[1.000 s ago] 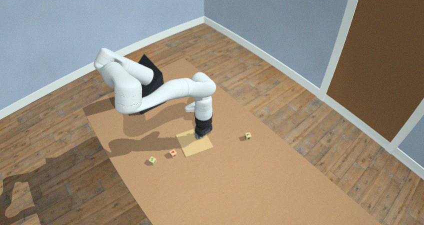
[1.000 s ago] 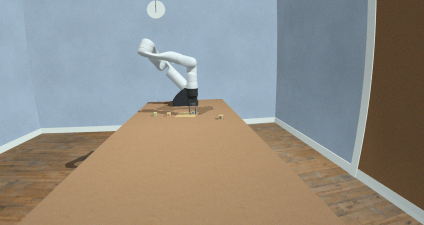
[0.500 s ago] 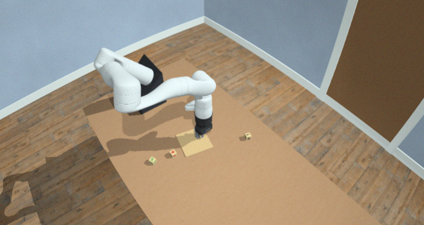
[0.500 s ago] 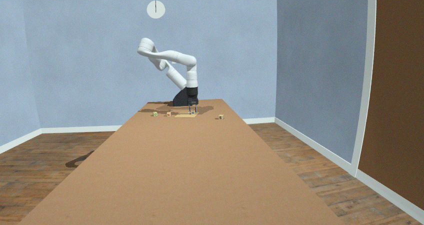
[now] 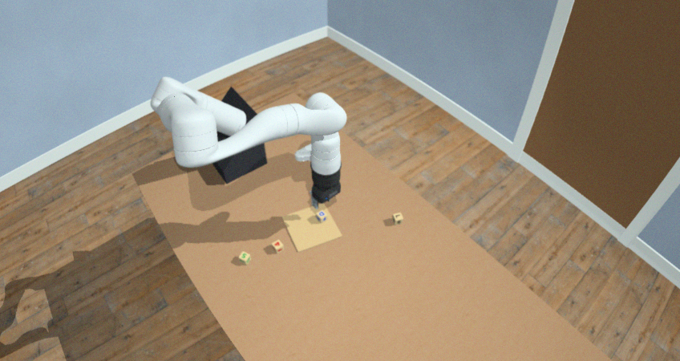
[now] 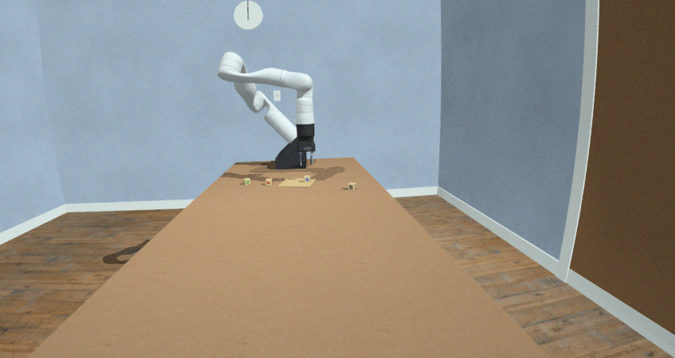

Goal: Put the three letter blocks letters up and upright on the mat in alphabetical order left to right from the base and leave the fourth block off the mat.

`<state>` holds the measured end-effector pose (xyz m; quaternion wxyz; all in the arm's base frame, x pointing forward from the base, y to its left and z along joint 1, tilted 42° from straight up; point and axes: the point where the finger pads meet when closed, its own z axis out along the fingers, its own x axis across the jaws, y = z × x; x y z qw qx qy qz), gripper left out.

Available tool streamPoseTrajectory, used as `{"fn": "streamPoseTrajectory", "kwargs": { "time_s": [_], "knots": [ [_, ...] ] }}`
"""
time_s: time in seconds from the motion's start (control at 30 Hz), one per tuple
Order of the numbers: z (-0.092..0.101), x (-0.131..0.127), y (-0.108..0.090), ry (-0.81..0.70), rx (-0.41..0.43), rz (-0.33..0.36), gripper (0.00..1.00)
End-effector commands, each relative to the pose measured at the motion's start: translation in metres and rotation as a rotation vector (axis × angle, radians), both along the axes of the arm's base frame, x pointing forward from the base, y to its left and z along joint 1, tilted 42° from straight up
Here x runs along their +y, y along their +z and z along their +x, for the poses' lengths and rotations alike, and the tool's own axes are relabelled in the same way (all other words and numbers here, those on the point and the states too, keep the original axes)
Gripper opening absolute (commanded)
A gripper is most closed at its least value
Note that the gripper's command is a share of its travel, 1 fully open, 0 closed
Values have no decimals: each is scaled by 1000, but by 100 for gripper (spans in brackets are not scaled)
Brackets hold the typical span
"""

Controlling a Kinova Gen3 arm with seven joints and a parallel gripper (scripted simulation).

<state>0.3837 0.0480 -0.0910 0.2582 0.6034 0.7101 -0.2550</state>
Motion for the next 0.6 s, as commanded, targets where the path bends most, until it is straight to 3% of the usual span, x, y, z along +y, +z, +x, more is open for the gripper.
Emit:
{"fn": "streamPoseTrajectory", "kwargs": {
  "time_s": [0.0, 0.23, 0.27, 0.57],
  "knots": [
    [6, 12, 13, 9, -13, 2, 79],
    [3, 13, 13, 7, -10, 1, 79],
    [3, 13, 13, 7, -10, 1, 100],
    [3, 13, 13, 6, -10, 1, 100]
  ]
}}
